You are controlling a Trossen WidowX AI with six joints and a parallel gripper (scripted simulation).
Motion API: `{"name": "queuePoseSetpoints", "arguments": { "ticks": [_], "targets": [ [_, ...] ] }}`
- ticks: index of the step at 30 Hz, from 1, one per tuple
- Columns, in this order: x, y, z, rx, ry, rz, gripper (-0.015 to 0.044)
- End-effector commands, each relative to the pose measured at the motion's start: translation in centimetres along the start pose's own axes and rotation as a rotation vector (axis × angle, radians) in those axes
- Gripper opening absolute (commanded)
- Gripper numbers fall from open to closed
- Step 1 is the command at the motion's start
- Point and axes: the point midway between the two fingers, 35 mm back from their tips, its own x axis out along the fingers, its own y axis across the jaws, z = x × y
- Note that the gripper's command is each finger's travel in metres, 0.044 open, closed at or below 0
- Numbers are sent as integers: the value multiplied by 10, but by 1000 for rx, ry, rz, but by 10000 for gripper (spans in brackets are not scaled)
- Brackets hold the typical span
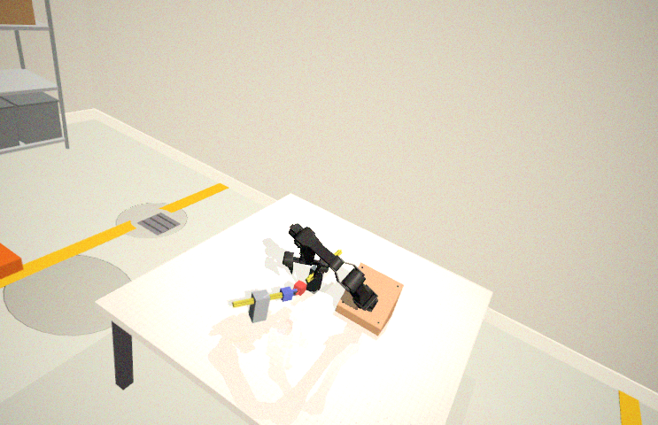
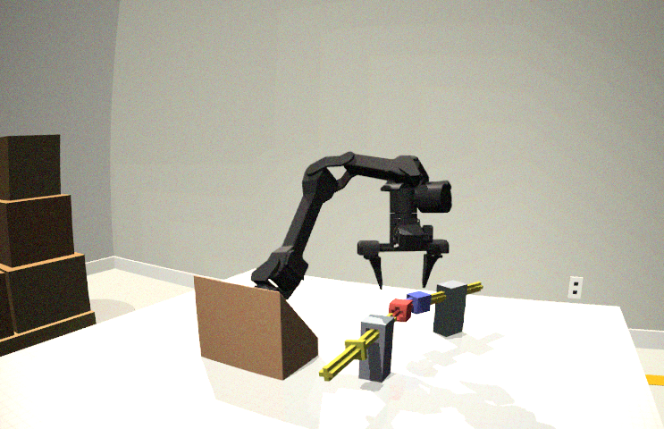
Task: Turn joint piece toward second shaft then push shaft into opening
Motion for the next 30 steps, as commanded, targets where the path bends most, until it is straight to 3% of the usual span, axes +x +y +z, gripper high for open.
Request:
{"name": "queuePoseSetpoints", "arguments": {
  "ticks": [1,14,23,30],
  "targets": [
    [-19,0,2,-144,-6,27,440],
    [-67,-7,4,-529,-45,86,440],
    [-67,-6,7,-500,-40,81,440],
    [-53,-12,25,-293,30,77,440]
  ]
}}
